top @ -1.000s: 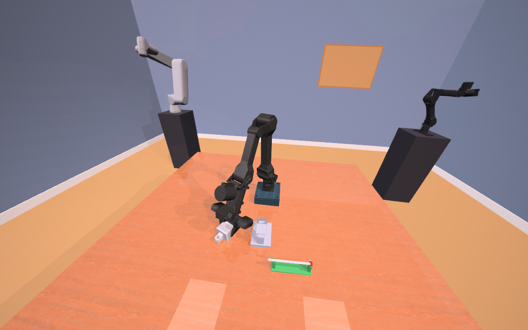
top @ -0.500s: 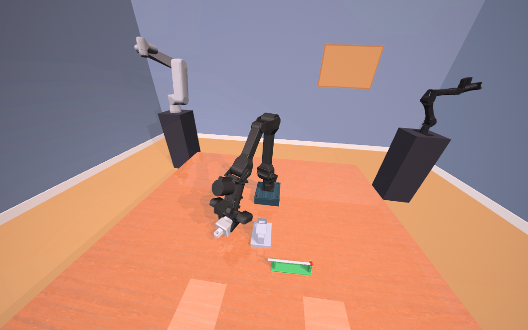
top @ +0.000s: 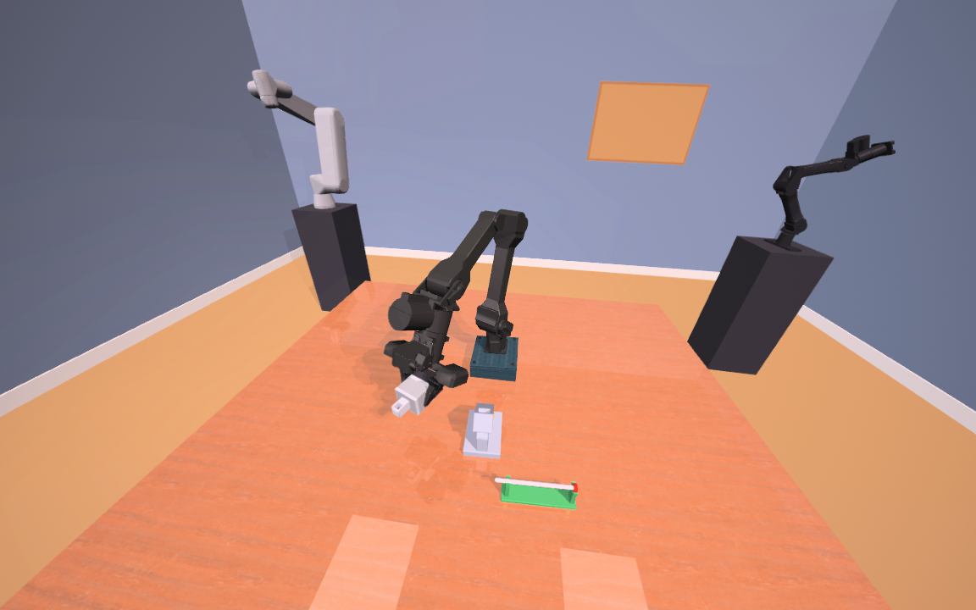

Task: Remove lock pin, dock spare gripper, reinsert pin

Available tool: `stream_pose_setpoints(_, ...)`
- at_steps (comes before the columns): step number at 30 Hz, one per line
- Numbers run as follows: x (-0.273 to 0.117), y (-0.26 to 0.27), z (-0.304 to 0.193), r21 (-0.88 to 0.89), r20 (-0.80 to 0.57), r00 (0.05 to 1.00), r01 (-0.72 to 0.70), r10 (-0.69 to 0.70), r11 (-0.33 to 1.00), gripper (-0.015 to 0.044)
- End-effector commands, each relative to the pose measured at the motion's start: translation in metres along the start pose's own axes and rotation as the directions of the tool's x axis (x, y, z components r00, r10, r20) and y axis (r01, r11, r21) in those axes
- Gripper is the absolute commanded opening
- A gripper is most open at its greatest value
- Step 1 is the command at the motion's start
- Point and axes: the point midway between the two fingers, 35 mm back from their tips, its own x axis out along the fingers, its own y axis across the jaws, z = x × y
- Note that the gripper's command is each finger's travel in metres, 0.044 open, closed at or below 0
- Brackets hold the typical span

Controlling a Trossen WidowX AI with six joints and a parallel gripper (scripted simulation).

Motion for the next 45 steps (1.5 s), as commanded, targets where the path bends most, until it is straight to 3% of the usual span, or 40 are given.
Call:
stream_pose_setpoints(1, -0.015, -0.001, 0.01, 0.002, 0.028, 1.0, 0.007, -0.007, 1.0, 0.0)
stream_pose_setpoints(20, -0.009, 0.001, 0.001, 0.003, -0.007, 1.0, -0.008, 0.008, 1.0, 0.0)
stream_pose_setpoints(33, -0.006, 0.018, -0.028, 0.1, -0.184, 0.969, -0.15, 0.167, 0.984, 0.0)
stream_pose_setpoints(45, -0.014, 0.036, -0.053, 0.248, -0.328, 0.885, -0.258, 0.331, 0.934, 0.0)
